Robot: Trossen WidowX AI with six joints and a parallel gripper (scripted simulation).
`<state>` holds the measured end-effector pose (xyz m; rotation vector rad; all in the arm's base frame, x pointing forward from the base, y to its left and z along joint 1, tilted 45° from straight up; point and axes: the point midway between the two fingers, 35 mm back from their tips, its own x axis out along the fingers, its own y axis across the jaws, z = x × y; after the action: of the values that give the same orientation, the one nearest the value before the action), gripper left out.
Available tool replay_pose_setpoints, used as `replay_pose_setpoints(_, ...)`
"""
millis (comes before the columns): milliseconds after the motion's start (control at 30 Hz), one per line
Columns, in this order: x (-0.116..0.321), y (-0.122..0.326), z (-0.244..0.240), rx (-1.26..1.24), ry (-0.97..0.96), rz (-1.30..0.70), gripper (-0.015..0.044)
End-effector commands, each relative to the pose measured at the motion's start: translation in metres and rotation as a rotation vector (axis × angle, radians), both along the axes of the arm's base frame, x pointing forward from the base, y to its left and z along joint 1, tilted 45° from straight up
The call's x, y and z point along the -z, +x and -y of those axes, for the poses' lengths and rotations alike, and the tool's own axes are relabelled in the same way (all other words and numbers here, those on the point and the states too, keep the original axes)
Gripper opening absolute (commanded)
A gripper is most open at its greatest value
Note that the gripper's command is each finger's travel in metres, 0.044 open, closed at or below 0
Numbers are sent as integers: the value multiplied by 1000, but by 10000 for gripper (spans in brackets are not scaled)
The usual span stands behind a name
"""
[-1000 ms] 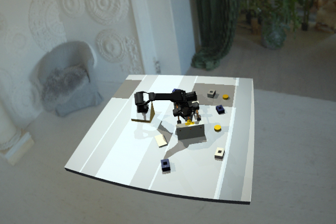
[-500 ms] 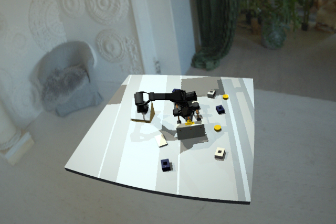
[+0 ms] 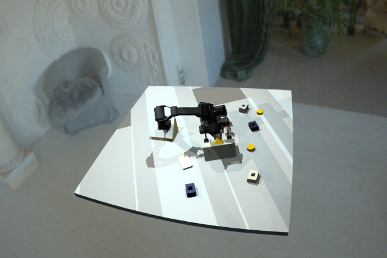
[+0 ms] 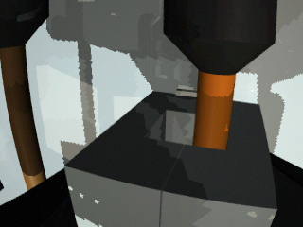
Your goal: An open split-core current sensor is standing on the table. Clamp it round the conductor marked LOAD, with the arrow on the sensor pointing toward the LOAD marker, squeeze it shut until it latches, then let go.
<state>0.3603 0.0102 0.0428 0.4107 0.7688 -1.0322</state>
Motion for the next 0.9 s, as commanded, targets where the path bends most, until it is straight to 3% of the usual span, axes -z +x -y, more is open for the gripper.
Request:
replay_pose_setpoints(0, 0, 0, 0, 2, 0, 0, 0)
replay_pose_setpoints(867, -2, -8, 3, -56, 31, 52, 0)
